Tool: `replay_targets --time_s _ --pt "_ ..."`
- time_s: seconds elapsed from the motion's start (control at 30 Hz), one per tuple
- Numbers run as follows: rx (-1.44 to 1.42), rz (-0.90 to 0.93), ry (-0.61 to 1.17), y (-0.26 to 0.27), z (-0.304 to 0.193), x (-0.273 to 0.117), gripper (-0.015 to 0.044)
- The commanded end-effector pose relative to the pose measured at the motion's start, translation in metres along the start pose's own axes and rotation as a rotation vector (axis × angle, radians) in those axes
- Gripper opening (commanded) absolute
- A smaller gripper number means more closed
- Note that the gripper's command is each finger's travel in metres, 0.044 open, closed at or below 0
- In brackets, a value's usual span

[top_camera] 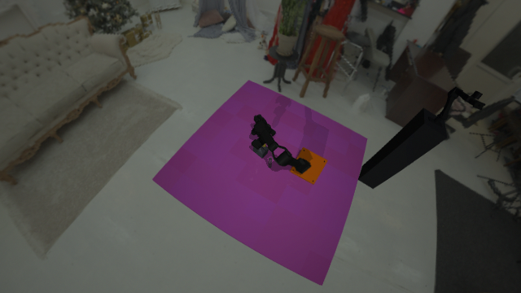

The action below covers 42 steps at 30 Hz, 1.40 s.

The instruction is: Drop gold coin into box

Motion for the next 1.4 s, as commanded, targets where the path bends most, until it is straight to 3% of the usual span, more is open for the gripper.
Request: replay_targets --time_s 0.0,1.37 --pt "0.0 0.0 0.0 0.0 0.001 0.0 0.0" --pt "0.006 0.001 0.004 0.001 0.005 0.008 0.0"
Point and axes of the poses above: the point midway between the two fingers, 35 mm back from their tips, its own x axis out along the fingers, its own y axis across the jaws, z = x × y, the point moved 2 cm from there along -x, back along the fingers, and after that the axes turned 12 degrees about x, right-handed, at the moved point
